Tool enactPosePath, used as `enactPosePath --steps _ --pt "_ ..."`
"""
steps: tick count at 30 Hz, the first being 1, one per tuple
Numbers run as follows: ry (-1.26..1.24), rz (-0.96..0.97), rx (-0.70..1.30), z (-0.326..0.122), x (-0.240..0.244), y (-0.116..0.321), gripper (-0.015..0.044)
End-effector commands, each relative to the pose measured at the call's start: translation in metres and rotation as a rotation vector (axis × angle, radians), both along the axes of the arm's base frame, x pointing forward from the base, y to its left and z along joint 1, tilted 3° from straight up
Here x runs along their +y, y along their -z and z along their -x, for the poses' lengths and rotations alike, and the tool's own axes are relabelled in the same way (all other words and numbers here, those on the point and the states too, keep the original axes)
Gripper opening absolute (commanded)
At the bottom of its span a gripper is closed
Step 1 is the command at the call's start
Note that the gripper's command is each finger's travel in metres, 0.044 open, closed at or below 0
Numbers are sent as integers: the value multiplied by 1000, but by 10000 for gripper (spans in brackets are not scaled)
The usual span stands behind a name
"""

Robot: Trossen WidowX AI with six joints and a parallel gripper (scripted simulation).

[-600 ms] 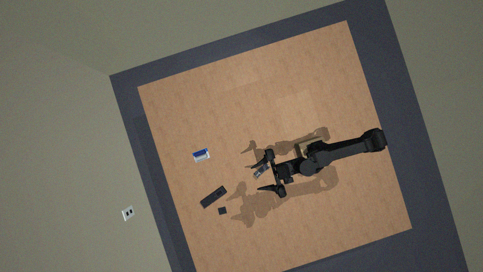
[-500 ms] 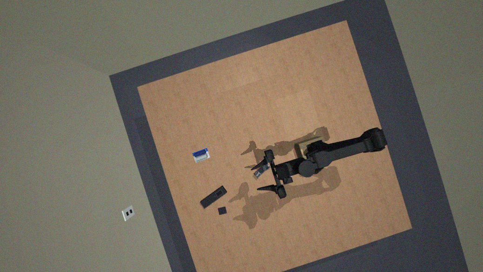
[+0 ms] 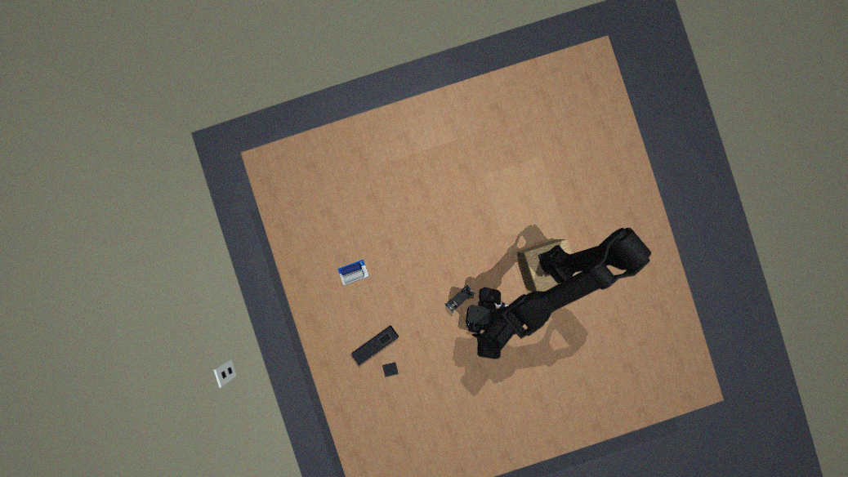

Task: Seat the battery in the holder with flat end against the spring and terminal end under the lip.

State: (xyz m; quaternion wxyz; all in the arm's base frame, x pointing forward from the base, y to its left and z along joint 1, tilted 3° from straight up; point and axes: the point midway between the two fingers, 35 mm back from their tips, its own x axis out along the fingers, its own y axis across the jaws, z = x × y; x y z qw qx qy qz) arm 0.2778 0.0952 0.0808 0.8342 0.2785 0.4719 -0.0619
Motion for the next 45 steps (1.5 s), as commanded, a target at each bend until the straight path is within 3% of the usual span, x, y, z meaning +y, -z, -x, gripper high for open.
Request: enactPosePath --steps 1,5,45 --pt "139 34 350 57 10 56 235" --pt "254 119 547 98 7 80 235" --pt "255 120 548 96 6 128 235"
